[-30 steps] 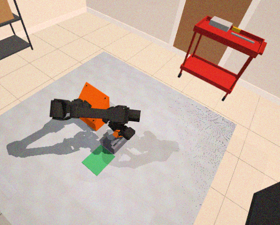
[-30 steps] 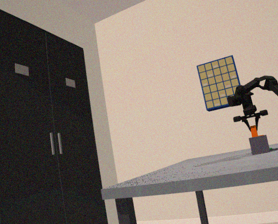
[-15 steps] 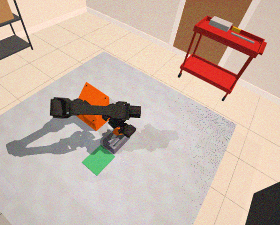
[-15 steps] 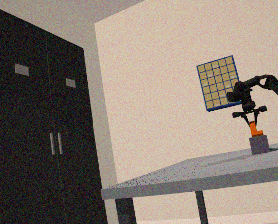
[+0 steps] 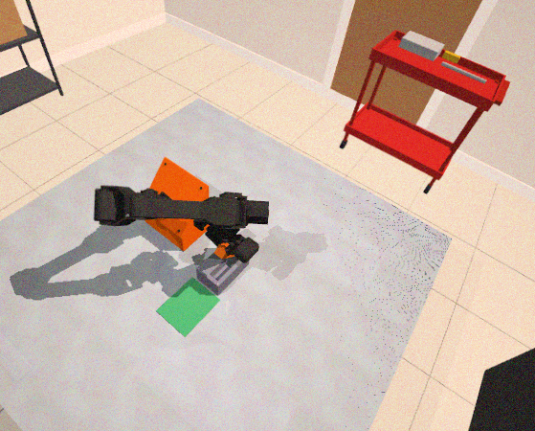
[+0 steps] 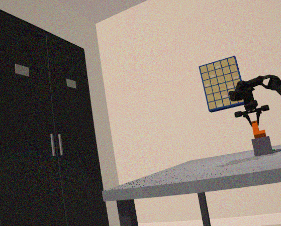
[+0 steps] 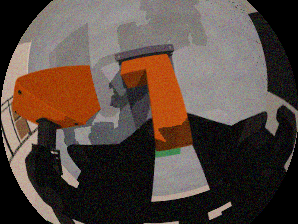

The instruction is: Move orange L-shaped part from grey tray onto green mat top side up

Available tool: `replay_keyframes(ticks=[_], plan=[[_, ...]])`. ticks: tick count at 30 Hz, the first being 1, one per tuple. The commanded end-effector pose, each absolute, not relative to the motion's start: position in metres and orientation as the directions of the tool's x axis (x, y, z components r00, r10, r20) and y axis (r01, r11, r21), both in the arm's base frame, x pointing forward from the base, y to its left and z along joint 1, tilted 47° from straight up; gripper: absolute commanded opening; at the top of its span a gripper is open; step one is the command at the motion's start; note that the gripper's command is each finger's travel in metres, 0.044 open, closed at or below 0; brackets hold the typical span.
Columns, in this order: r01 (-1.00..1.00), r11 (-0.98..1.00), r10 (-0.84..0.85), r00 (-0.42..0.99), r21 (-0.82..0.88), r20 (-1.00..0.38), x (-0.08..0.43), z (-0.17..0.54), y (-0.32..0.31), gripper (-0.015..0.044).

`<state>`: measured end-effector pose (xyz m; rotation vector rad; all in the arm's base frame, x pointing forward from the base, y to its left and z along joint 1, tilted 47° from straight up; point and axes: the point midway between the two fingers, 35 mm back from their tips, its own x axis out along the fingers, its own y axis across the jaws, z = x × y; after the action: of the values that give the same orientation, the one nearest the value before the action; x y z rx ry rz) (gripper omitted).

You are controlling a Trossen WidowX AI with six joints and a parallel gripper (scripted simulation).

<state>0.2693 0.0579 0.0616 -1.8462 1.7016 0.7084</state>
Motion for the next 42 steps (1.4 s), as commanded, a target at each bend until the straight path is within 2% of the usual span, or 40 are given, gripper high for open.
replay_keyframes(ticks=[1, 34, 42], plan=[[-0.997, -0.070, -0.721, 0.071, -0.030, -0.689, 0.269, 0.072, 0.047, 0.0000], [-0.997, -0.070, -0.725, 0.071, -0.029, -0.685, 0.260, 0.174, -0.053, 0.0000], [-0.997, -0.070, -0.725, 0.071, -0.029, -0.685, 0.260, 0.176, -0.057, 0.0000]])
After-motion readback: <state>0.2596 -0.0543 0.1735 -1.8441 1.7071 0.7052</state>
